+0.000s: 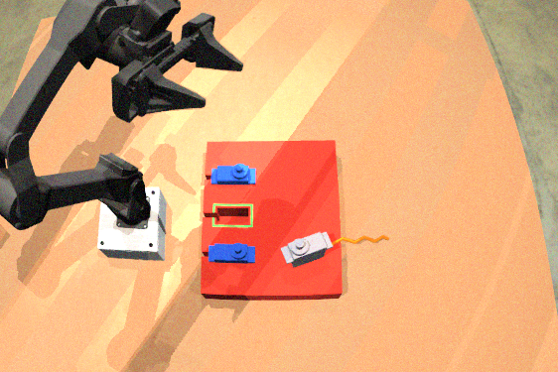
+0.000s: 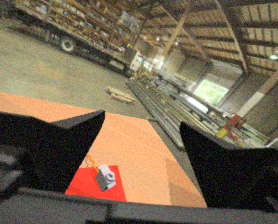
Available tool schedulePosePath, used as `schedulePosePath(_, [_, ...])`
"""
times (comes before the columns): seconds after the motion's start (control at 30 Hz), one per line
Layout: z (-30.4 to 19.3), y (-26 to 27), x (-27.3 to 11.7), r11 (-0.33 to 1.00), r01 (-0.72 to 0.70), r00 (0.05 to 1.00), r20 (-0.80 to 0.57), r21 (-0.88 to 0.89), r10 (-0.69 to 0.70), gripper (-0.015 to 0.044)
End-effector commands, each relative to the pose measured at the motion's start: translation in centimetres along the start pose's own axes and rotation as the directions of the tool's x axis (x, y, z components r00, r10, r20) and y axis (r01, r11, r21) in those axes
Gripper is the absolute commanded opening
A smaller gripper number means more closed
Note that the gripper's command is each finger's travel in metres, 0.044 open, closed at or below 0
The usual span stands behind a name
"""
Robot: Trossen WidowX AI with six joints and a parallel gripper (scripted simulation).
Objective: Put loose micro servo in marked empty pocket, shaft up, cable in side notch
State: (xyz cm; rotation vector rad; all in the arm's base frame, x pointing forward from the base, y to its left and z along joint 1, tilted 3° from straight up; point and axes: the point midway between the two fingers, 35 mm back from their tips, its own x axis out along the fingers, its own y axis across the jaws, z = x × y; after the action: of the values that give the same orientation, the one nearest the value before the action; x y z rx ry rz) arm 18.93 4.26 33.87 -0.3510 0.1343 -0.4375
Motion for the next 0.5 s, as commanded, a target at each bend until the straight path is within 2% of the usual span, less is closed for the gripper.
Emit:
schedulePosePath(0.0, [0.0, 0.0, 0.0, 1.000, 0.001, 1.000, -0.003, 0.003, -0.001, 0.0426])
schedulePosePath(0.03, [-0.1, 0.1, 0.1, 1.000, 0.002, 1.000, -0.009, 0.008, -0.002, 0.0440])
schedulePosePath(0.47, [-2.1, 1.3, 1.8, 0.985, 0.066, 0.980, -0.197, 0.160, -0.034, 0.0440])
